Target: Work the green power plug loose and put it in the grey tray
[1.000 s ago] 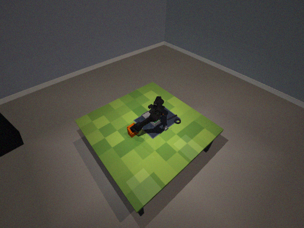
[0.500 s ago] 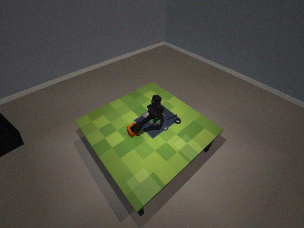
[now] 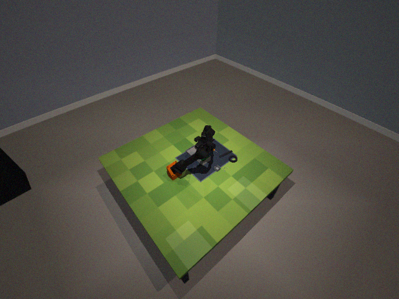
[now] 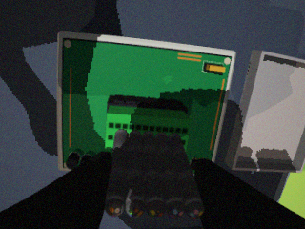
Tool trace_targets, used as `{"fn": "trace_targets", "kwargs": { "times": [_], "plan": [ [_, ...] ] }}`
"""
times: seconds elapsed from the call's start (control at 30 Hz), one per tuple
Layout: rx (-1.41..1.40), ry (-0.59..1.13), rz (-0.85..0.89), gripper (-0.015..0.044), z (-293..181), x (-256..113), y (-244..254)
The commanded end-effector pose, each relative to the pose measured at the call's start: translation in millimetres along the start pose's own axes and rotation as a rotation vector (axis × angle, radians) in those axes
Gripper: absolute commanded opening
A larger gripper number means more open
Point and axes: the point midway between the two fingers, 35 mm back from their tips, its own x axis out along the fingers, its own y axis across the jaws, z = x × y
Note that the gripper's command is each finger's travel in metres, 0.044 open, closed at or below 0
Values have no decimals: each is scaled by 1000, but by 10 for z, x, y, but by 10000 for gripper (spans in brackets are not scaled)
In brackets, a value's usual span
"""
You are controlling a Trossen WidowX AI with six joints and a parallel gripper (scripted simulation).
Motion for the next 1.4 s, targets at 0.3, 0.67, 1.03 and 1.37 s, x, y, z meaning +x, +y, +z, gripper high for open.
{"fn": "trace_targets", "kwargs": {
  "times": [0.3, 0.67, 1.03, 1.37],
  "plan": [
    [-5, 36, 62, 0, -1, -248, -67],
    [-4, 37, 62, 26, -13, 55, -46],
    [-4, 37, 62, 249, -13, 55, -46],
    [-4, 37, 63, 249, -17, 172, -38]
  ]
}}
